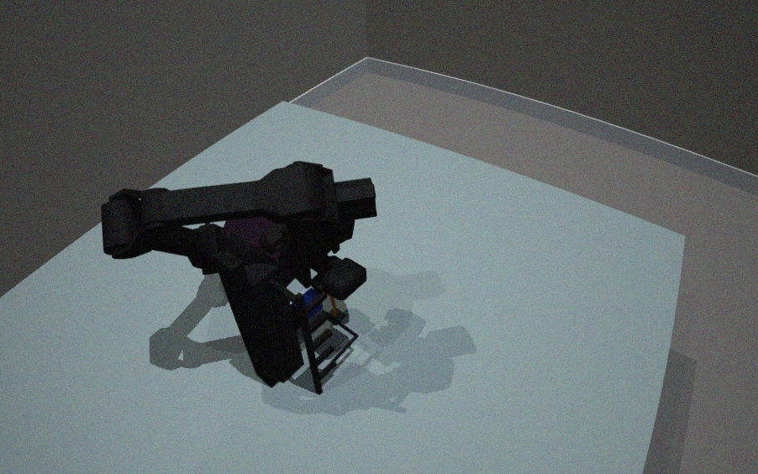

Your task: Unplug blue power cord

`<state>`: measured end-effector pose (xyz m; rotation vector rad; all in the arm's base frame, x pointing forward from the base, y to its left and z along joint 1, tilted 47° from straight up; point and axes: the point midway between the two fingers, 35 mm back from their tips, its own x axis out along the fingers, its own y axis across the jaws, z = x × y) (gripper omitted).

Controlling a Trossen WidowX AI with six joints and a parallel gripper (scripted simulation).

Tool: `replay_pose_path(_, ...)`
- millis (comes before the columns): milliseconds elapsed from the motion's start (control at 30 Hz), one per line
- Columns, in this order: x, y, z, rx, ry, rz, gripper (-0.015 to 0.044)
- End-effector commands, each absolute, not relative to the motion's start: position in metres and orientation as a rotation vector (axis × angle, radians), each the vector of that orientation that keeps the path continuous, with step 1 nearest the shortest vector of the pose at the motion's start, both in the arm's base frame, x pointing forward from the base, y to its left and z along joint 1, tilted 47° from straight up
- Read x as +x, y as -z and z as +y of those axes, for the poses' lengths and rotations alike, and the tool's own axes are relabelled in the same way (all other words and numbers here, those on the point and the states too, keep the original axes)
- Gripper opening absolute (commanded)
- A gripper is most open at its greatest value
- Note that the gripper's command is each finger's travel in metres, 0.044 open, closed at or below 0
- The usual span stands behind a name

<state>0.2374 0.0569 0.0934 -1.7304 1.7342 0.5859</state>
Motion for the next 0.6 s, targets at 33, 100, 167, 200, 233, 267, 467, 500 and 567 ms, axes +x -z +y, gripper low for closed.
replay_pose_path(33,0.2347,-0.1004,0.0499,-1.736,-0.585,1.733,0.016)
replay_pose_path(100,0.2346,-0.1006,0.0497,-1.736,-0.585,1.733,0.016)
replay_pose_path(167,0.2346,-0.1006,0.0497,-1.736,-0.585,1.733,0.016)
replay_pose_path(200,0.2346,-0.1004,0.0495,-1.736,-0.585,1.733,0.016)
replay_pose_path(233,0.2347,-0.1001,0.0492,-1.736,-0.585,1.733,0.016)
replay_pose_path(267,0.2347,-0.0996,0.0487,-1.736,-0.585,1.733,0.016)
replay_pose_path(467,0.2351,-0.094,0.0428,-1.737,-0.585,1.733,0.016)
replay_pose_path(500,0.2352,-0.0931,0.0418,-1.737,-0.585,1.733,0.016)
replay_pose_path(567,0.2352,-0.0924,0.041,-1.737,-0.585,1.733,0.016)
